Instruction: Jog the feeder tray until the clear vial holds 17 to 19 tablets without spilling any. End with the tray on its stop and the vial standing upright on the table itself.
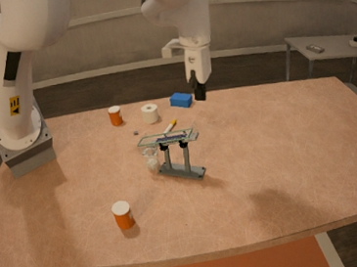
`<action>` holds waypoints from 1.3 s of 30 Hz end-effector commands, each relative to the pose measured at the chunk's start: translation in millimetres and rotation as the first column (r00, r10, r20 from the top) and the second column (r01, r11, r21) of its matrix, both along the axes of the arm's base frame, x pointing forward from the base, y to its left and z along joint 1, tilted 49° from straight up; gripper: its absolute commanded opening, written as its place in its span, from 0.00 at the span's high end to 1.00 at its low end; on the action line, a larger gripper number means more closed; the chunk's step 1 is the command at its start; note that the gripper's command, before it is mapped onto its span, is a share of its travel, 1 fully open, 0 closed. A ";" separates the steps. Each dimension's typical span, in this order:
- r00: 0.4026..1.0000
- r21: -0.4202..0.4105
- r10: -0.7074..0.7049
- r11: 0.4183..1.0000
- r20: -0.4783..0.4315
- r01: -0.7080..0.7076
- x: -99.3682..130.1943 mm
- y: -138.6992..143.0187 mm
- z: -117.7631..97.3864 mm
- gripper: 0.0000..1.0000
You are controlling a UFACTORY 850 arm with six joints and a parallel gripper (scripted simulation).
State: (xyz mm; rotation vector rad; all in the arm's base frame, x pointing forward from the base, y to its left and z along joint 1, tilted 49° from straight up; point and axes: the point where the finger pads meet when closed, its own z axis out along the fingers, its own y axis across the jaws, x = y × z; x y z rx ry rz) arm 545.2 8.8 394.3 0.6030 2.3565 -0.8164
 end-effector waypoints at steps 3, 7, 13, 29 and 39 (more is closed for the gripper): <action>1.000 0.001 0.001 1.000 -0.002 -0.001 4.2 -4.2 5.5 1.00; 1.000 0.002 0.001 1.000 -0.002 -0.001 4.7 -5.2 4.6 1.00; 1.000 0.002 0.000 1.000 -0.003 0.000 10.4 -15.1 -5.3 1.00; 1.000 0.002 0.000 1.000 -0.003 0.000 38.0 -64.0 -53.9 1.00; 1.000 0.002 0.000 1.000 -0.003 0.000 45.6 -77.5 -67.3 1.00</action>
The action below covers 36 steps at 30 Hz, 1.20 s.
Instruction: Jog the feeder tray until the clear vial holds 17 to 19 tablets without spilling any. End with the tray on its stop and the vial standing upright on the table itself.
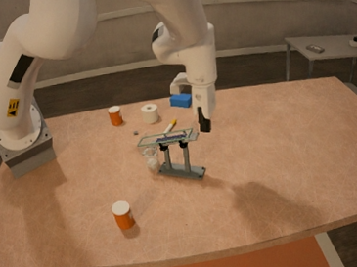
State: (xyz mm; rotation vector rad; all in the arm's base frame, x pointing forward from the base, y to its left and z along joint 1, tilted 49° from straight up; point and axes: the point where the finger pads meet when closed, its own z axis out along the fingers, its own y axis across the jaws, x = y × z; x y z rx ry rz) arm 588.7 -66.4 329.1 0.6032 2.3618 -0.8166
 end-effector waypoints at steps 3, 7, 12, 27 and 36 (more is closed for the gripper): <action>1.000 0.000 0.001 1.000 0.002 -0.001 2.6 -3.1 -2.9 1.00; 1.000 0.000 0.001 1.000 0.002 -0.001 1.7 -3.1 -4.1 1.00; 1.000 0.000 0.001 1.000 0.002 -0.001 0.1 -3.1 -6.3 1.00; 1.000 0.000 0.001 1.000 0.002 -0.001 -3.7 -3.0 -11.3 1.00; 1.000 0.000 0.001 1.000 0.002 -0.001 -5.6 -3.0 -14.0 1.00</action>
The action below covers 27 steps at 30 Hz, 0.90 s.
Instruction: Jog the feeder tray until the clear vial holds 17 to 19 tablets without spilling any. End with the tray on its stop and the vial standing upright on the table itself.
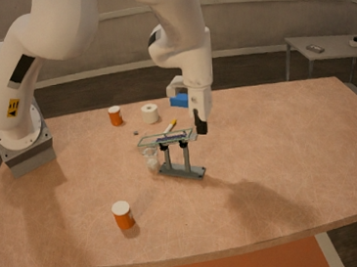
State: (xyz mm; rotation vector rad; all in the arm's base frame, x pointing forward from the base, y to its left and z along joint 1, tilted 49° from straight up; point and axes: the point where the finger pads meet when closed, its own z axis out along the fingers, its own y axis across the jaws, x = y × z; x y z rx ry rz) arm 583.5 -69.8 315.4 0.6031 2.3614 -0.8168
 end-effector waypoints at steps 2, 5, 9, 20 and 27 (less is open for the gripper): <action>1.000 0.000 0.001 1.000 0.001 -0.001 -1.1 0.4 -1.3 1.00; 1.000 0.000 0.001 1.000 0.001 -0.001 -2.0 0.5 -2.5 1.00; 1.000 0.000 0.001 1.000 0.001 -0.001 -2.9 0.5 -3.7 1.00; 1.000 0.000 0.001 1.000 0.001 -0.001 -1.3 0.4 -1.5 1.00; 1.000 0.000 0.001 1.000 0.001 -0.001 8.8 0.2 12.1 1.00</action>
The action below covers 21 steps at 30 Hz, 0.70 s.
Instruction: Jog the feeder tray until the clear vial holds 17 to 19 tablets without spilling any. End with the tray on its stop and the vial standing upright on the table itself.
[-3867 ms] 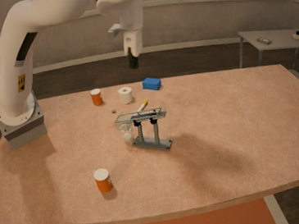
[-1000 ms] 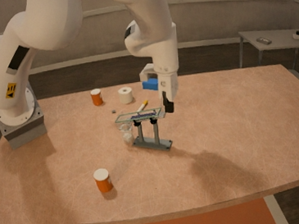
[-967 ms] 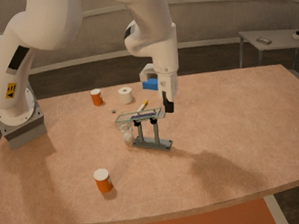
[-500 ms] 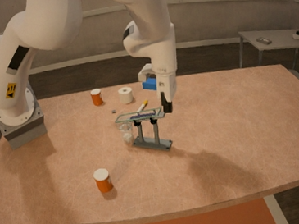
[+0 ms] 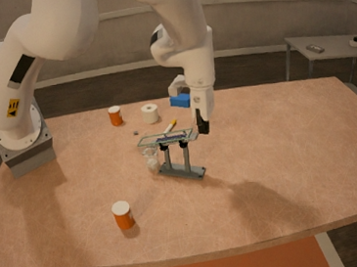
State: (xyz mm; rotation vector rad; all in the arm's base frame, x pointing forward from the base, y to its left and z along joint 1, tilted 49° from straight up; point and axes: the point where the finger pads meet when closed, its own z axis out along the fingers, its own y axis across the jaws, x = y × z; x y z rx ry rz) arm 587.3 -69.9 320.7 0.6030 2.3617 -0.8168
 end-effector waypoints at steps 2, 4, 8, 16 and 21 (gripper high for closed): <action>1.000 0.000 0.000 1.000 0.002 0.000 4.9 0.3 6.8 1.00; 1.000 0.000 0.000 1.000 0.002 0.000 6.3 0.3 8.6 1.00; 1.000 0.000 0.000 1.000 0.002 0.000 6.6 0.3 9.0 1.00; 1.000 0.000 0.000 1.000 0.002 0.000 6.0 0.3 8.2 1.00; 1.000 0.000 0.001 1.000 0.002 -0.001 4.0 0.4 5.5 1.00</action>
